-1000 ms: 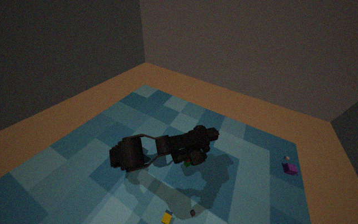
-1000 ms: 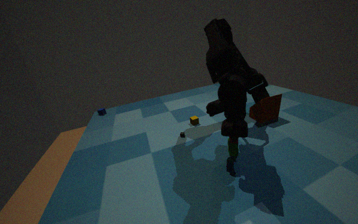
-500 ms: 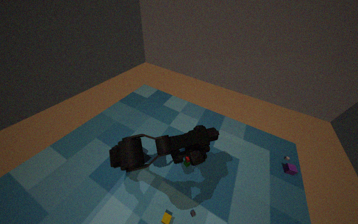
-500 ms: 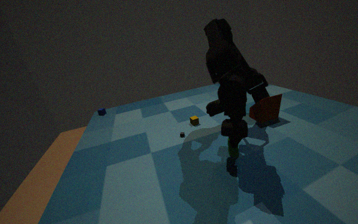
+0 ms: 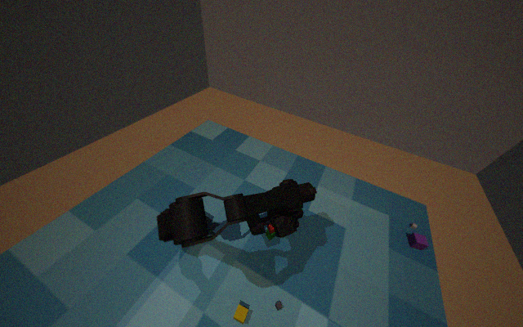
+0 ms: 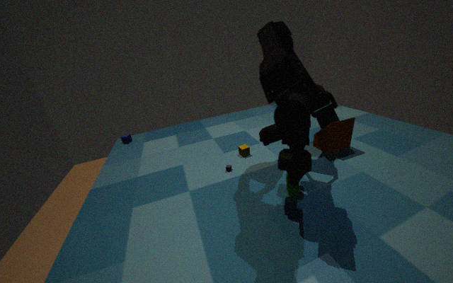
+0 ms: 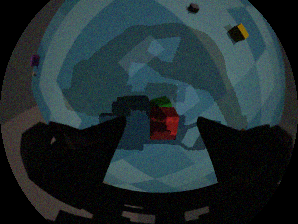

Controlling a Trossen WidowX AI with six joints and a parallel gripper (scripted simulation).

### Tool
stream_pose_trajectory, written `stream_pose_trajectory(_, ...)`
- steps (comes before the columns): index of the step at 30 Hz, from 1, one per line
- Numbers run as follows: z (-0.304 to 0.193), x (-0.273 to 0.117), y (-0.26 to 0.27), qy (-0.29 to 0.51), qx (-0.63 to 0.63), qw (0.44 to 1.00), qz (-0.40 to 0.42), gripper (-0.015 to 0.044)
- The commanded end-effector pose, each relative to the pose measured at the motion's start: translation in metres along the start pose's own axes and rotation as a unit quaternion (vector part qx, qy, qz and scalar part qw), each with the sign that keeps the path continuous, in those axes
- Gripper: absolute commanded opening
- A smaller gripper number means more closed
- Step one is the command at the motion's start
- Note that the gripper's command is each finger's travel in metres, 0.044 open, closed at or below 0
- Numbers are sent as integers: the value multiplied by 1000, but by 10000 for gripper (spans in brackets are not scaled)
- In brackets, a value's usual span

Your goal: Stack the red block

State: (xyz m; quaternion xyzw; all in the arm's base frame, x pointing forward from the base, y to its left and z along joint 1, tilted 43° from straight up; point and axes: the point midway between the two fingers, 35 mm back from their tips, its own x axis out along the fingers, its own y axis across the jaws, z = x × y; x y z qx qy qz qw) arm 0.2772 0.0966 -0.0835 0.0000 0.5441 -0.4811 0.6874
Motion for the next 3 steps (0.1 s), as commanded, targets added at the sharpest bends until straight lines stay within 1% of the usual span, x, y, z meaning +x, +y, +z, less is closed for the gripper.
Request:
stream_pose_trajectory(1, 0, 0, 0, 0, 0, 1000, 1, 440)
stream_pose_trajectory(3, 0, 0, 0, 0, 0, 1000, 1, 440)
